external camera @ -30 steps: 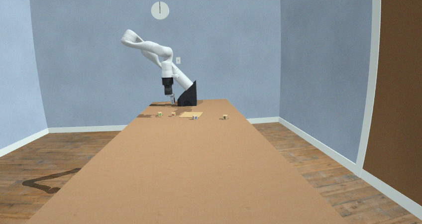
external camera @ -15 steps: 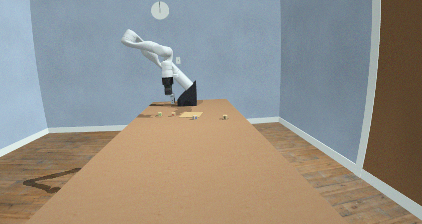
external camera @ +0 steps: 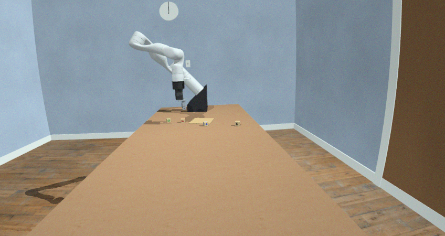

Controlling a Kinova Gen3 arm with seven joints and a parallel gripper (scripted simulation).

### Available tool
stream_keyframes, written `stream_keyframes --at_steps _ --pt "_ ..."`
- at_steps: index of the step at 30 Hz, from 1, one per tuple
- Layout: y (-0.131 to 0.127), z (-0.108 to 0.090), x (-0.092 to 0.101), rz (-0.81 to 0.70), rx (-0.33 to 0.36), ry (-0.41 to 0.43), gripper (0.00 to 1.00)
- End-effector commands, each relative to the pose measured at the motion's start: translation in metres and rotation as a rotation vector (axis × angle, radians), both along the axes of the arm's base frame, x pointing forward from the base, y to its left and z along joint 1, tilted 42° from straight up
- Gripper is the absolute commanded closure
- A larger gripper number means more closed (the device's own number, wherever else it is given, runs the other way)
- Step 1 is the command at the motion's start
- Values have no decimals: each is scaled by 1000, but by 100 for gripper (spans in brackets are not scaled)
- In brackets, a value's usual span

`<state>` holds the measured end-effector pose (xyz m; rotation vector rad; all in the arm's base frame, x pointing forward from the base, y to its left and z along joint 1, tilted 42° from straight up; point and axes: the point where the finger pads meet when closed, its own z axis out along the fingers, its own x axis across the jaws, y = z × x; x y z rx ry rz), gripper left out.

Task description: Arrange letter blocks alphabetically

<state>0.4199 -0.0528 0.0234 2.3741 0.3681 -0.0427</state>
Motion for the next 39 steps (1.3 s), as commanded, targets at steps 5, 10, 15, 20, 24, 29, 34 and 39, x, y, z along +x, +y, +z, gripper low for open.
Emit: stream_keyframes --at_steps 5,10,15,20,24,29,34,39 --pt "16 -8 12 128 -13 97 0" --pt "26 -16 21 234 -23 184 0" --pt "33 -21 26 304 -30 243 0" --pt "44 -29 36 429 -45 347 0" --pt "53 -37 43 532 -56 438 0" --pt "64 -46 52 661 -71 554 0" --pt "68 -52 56 732 -79 624 0" --pt "77 -61 63 855 -93 739 0"
